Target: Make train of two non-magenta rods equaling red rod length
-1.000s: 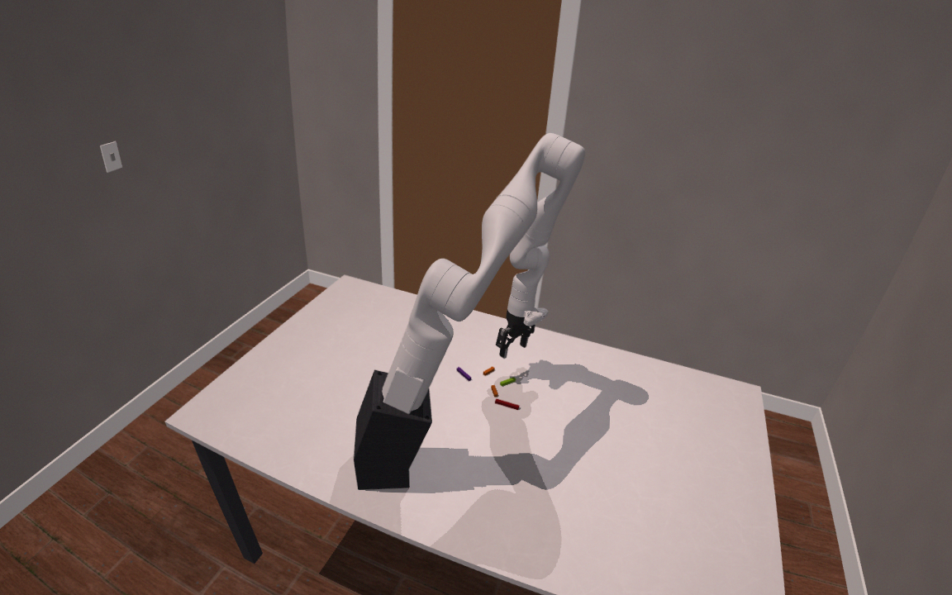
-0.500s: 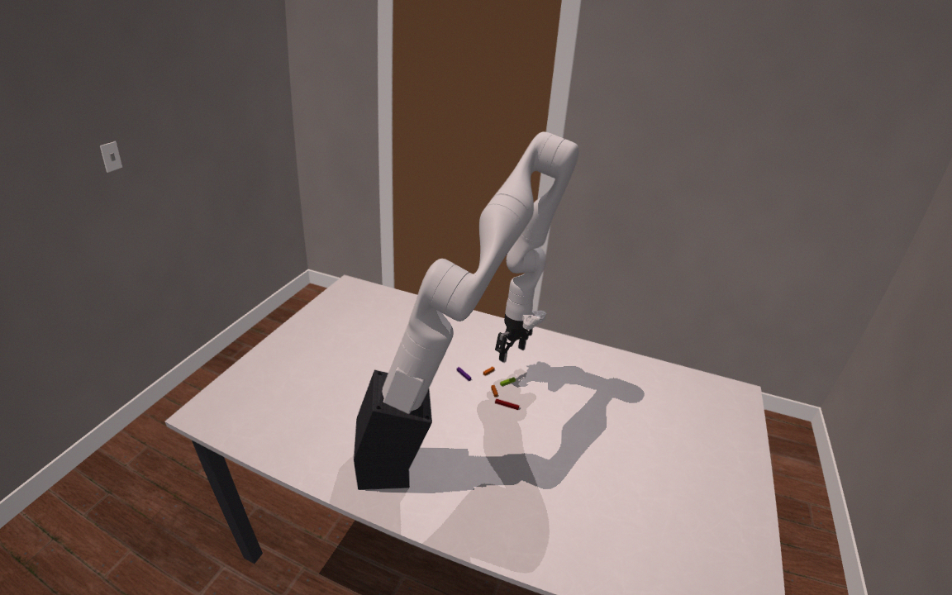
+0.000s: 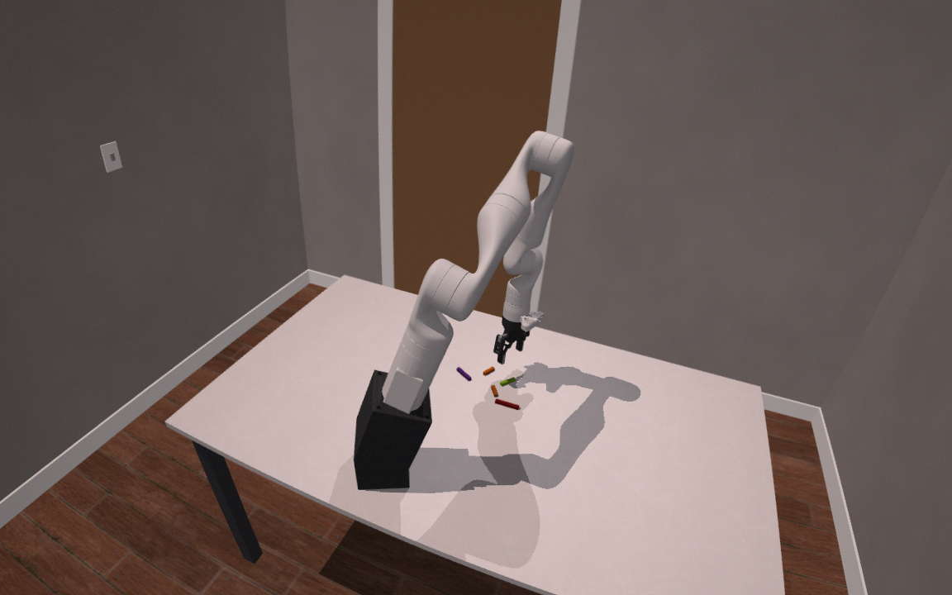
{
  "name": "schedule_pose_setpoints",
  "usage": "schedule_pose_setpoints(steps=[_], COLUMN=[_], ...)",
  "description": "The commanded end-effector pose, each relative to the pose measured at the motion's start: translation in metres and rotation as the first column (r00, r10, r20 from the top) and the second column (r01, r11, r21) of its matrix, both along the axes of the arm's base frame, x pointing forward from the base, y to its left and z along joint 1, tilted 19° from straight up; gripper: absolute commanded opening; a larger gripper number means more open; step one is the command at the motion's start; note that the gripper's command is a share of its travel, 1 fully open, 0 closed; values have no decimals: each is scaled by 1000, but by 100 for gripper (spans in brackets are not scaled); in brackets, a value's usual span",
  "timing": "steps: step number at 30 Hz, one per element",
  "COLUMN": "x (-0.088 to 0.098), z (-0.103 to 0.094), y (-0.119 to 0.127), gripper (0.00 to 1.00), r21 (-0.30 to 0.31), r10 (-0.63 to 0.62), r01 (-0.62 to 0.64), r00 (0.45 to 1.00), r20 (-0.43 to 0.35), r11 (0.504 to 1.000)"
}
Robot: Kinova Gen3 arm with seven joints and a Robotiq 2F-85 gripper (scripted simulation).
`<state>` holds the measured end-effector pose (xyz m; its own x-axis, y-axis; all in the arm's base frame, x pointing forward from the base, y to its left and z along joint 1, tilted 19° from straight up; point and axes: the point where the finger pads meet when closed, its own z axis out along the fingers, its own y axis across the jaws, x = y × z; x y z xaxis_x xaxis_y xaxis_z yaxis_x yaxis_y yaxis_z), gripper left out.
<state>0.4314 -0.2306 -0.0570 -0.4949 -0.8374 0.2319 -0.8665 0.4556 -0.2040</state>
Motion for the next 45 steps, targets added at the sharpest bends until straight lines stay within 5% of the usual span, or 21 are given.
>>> schedule_pose_setpoints(steps=[1, 45], x=[-5, -25], z=[-2, -9], y=[2, 10], gripper=[100, 100], r21=[-8, -27], r10=[30, 131], r01=[-30, -132], r00=[1000, 991], r20=[-4, -25], r11=[1000, 991])
